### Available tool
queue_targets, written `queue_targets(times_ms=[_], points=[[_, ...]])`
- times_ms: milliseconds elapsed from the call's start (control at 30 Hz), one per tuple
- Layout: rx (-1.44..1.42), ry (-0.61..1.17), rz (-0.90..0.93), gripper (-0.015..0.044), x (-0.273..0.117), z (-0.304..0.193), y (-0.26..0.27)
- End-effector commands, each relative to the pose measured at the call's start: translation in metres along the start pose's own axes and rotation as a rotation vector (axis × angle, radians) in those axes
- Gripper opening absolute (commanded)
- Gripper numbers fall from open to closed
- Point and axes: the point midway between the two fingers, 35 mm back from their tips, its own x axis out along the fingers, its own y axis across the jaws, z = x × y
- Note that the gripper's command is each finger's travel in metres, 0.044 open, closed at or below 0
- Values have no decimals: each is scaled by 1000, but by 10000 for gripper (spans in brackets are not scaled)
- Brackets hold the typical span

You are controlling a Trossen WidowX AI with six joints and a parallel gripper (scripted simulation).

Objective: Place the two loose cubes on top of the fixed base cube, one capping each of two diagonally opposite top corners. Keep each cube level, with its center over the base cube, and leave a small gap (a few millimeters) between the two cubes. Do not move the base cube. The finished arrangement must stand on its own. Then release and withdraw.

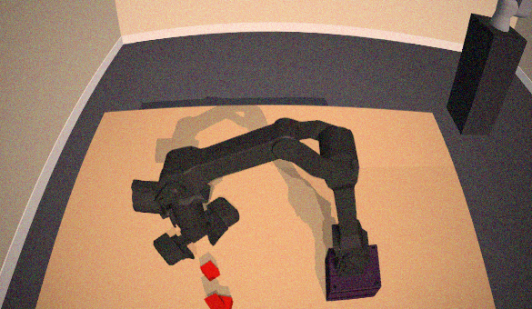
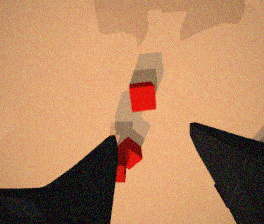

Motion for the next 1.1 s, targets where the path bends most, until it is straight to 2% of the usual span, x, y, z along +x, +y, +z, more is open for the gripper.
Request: queue_targets(times_ms=[0, 67, 300, 1067], points=[[39, -1, 0, 265, -2, 0, -1], [39, -1, 0, 265, 3, 1, 0], [39, -1, 0, 265, 59, 0, -1], [39, -1, -1, 265, 92, 1, -1]])
